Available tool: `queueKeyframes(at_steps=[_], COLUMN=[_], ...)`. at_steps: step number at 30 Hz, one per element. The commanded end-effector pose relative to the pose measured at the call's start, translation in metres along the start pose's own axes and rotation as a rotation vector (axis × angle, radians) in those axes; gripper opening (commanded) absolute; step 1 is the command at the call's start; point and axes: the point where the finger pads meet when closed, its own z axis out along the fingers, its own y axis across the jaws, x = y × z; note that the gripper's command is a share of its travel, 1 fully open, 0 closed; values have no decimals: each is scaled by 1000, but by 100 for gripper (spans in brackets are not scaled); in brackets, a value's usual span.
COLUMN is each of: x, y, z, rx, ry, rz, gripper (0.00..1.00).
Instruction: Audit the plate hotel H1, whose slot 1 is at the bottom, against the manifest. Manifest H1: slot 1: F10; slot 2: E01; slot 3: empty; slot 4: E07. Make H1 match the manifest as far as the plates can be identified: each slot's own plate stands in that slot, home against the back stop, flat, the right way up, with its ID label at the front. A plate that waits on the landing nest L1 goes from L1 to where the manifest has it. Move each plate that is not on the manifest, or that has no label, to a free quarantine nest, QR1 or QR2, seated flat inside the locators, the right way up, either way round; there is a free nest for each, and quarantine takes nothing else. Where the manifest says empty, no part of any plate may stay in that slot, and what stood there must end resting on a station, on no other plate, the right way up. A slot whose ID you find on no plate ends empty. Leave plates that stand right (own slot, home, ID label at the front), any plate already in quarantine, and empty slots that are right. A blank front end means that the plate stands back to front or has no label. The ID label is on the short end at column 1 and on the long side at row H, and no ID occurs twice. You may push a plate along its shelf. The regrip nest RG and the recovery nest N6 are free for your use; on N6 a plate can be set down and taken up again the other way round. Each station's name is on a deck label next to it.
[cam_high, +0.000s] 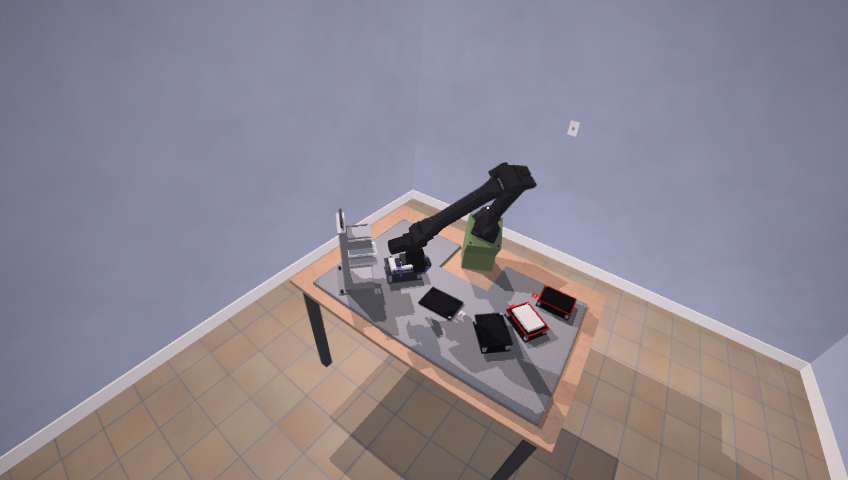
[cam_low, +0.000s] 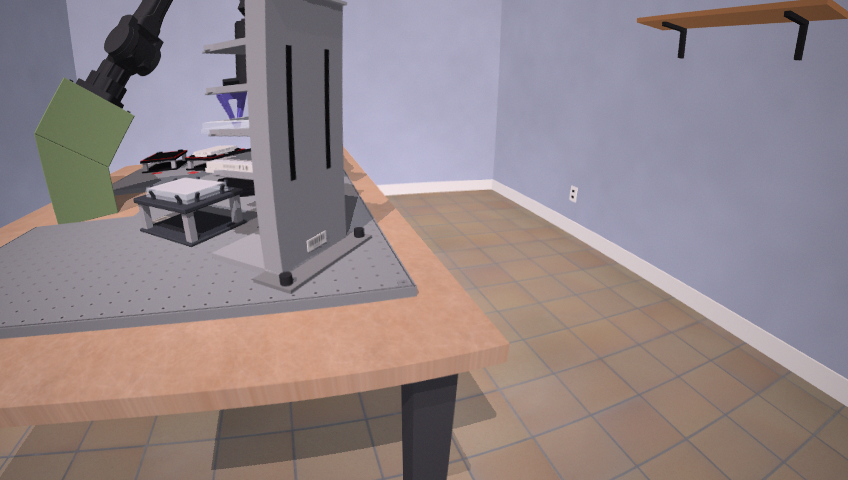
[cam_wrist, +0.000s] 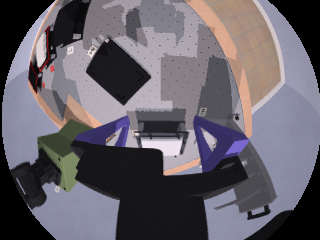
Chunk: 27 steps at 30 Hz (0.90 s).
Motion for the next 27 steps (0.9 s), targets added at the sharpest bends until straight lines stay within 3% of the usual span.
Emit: queueKeyframes(at_steps=[1,2,16,17,18,19,27], x=[-4,-5,-5,-5,-4,-2,-3], y=[-16,-12,-12,-11,-3,-1,-3], z=[-15,-9,-9,-7,4,7,20], rx=[56,32,32,41,11,5,9], ry=[-5,-5,-5,-5,-2,-1,-2], rz=[-1,-9,-9,-5,-1,2,0], gripper=[100,100,100,100,100,100,100])
